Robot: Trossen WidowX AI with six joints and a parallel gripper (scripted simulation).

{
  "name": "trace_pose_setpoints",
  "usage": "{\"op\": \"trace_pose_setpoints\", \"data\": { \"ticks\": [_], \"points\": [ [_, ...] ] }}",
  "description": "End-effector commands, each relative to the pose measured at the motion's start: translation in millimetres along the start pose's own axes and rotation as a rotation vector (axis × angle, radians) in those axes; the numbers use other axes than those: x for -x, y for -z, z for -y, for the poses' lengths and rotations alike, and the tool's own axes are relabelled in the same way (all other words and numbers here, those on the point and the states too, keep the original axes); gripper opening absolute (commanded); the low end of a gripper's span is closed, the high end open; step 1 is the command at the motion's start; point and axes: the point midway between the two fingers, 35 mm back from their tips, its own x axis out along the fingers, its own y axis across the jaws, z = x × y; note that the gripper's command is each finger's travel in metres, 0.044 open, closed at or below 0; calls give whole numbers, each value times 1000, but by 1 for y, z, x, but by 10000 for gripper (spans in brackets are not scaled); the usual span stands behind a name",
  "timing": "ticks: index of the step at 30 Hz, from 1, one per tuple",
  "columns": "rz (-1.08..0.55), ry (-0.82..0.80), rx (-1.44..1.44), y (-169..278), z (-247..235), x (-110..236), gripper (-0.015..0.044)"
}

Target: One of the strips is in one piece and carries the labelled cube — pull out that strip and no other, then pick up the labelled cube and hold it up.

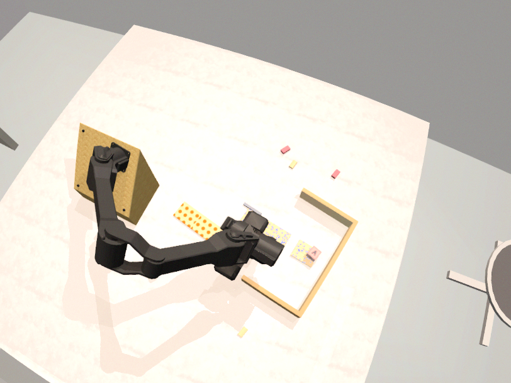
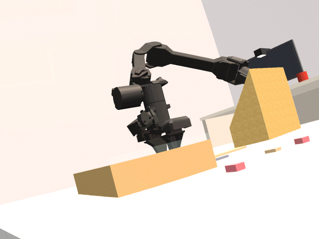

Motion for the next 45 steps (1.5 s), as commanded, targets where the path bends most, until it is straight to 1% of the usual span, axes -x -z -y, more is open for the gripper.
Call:
{"op": "trace_pose_setpoints", "data": {
  "ticks": [1,5,8,17,21,22,36,40,45],
  "points": [
    [-2,0,9,2,-1,-6,250],
    [-2,0,9,2,-1,-10,250],
    [-2,2,0,1,1,-8,171],
    [-2,2,0,1,1,-8,111],
    [-2,1,0,3,0,-6,6],
    [-2,1,1,6,0,-3,0],
    [-4,-2,11,58,-2,34,0],
    [-5,-2,11,63,-2,35,0],
    [-5,-2,12,80,-3,35,0]
  ]
}}
